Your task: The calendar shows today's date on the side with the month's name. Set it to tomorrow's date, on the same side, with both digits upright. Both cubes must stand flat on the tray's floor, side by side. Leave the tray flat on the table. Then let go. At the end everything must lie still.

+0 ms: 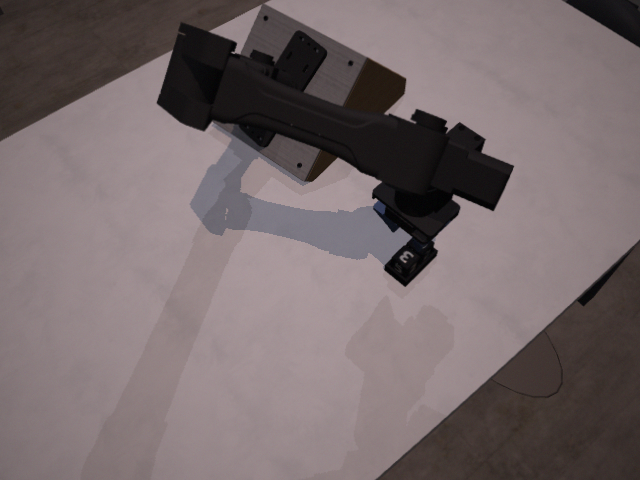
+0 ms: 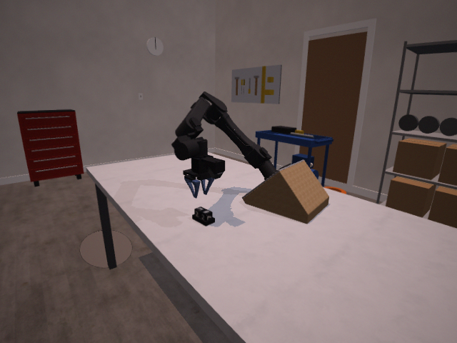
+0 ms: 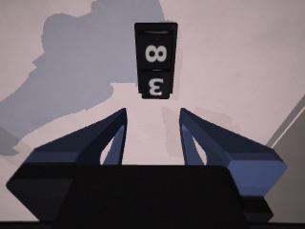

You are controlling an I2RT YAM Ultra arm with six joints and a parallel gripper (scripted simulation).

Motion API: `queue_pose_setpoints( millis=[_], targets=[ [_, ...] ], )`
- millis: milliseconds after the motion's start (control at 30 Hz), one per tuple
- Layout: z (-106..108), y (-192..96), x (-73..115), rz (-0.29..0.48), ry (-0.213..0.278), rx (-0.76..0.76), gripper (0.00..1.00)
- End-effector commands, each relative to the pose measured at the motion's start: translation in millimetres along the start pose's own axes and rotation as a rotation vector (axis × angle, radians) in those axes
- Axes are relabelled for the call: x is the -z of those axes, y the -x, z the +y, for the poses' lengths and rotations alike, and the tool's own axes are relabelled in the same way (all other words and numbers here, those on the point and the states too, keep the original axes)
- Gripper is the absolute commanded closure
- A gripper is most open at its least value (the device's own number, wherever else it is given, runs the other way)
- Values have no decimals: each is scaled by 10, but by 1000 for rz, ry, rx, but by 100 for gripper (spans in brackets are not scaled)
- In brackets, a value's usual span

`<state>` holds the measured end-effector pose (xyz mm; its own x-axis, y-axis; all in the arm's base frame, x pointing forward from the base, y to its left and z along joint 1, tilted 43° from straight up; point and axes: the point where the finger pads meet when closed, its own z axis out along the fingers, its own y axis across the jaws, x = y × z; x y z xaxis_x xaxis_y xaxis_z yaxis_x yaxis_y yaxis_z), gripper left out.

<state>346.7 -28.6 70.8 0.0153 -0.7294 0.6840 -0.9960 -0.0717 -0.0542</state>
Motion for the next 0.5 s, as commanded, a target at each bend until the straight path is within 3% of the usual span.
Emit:
queue_pose_setpoints(
  millis=[0, 467],
  targets=[
    [-36, 15, 9, -5, -19, 3, 53],
    [-39, 13, -184, -4, -19, 3, 53]
  ],
)
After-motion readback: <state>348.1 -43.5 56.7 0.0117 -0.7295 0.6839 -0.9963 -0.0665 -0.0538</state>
